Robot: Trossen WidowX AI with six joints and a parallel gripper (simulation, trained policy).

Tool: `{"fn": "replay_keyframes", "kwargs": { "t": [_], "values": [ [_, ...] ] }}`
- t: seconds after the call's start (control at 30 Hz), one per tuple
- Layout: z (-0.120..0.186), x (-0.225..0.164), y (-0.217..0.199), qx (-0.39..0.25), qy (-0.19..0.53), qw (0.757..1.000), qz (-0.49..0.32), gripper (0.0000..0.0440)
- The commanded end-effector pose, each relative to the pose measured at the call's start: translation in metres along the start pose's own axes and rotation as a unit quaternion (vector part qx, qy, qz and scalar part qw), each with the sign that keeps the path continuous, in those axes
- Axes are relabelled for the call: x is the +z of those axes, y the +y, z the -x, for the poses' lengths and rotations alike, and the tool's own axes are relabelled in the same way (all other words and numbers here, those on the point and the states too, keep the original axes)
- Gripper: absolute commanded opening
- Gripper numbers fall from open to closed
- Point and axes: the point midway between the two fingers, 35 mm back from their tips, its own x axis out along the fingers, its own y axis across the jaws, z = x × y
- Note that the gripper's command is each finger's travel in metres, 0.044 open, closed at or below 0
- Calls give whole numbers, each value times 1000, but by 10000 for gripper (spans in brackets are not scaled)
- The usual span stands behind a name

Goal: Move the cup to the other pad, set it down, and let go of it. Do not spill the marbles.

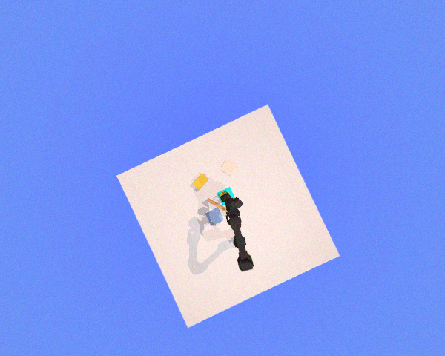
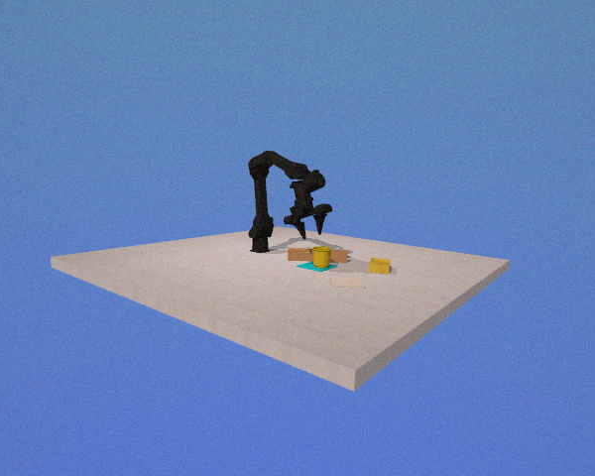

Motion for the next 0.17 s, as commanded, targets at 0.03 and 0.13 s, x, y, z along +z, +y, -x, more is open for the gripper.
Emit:
{"fn": "replay_keyframes", "kwargs": {
  "t": [0.03,0.13],
  "values": [
    [14,6,5,13,-1,1000,-8,413],
    [21,10,9,18,-4,1000,-13,440]
  ]
}}
